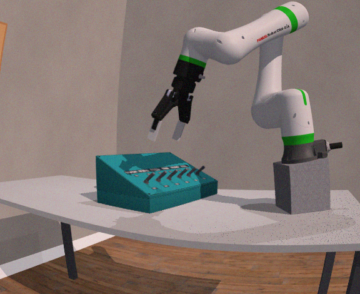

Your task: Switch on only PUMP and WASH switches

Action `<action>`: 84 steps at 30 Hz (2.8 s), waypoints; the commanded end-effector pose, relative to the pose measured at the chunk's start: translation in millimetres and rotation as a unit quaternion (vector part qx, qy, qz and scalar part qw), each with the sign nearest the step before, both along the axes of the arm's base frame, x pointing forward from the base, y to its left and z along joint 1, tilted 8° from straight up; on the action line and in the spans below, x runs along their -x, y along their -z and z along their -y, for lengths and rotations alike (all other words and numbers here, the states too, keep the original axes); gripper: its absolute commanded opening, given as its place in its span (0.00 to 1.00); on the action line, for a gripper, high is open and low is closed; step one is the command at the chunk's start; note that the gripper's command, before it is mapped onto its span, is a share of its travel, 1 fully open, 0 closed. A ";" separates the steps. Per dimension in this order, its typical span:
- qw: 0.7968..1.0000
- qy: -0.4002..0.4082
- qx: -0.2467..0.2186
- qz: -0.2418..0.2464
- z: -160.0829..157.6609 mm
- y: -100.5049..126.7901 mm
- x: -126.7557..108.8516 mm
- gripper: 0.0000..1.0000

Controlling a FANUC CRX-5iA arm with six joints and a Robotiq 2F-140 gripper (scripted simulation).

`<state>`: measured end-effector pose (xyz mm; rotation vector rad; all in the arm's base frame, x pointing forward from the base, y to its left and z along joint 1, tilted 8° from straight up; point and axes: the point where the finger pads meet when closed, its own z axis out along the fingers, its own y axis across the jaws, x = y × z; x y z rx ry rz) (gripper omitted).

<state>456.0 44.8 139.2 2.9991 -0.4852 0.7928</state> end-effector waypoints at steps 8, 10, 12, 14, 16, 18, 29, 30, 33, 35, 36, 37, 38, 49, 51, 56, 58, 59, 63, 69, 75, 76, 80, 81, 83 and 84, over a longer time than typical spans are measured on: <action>0.999 0.017 0.005 0.028 1.4 -0.3 -5.1 0.44; 0.999 0.017 0.005 0.028 1.4 -0.3 -5.1 0.44; 0.999 0.017 0.005 0.028 1.4 -0.3 -5.1 0.44; 0.999 0.017 0.005 0.028 1.4 -0.3 -5.1 0.44; 0.999 0.017 0.005 0.028 1.4 -0.3 -5.1 0.44; 0.999 0.017 0.005 0.028 1.4 -0.3 -5.1 0.44; 0.999 0.017 0.005 0.028 1.4 -0.3 -5.1 0.44; 0.999 0.017 0.005 0.028 1.4 -0.3 -5.1 0.44; 0.999 0.017 0.005 0.028 1.4 -0.3 -5.1 0.44; 0.999 0.017 0.005 0.028 1.4 -0.3 -5.1 0.44; 0.999 0.017 0.005 0.028 1.4 -0.3 -5.1 0.44; 0.999 0.017 0.005 0.028 1.4 -0.3 -5.1 0.44; 0.999 0.017 0.005 0.028 1.4 -0.3 -5.1 0.44; 0.999 0.017 0.005 0.028 29.5 -47.4 -76.5 0.44; 0.999 0.017 0.005 0.028 32.3 -50.6 -81.7 0.44; 0.999 0.017 0.005 0.028 32.9 -50.6 -83.0 1.00; 0.999 0.018 0.005 0.028 33.1 -49.1 -83.9 1.00; 0.999 0.018 0.006 0.028 33.2 -47.8 -84.7 1.00; 0.999 0.018 0.006 0.028 34.4 -38.4 -90.6 1.00; 0.999 0.018 0.006 0.028 36.2 -24.6 -99.2 1.00; 0.999 0.018 0.006 0.028 38.8 -4.0 -112.1 1.00; 0.999 0.018 0.006 0.028 39.1 -1.3 -113.8 1.00; 0.999 0.018 0.006 0.028 40.1 5.9 -118.3 1.00; 0.999 0.018 0.006 0.028 40.2 6.8 -118.8 1.00; 0.999 0.018 0.006 0.028 40.3 7.8 -119.4 1.00; 0.999 0.018 0.006 0.028 40.3 7.9 -119.5 1.00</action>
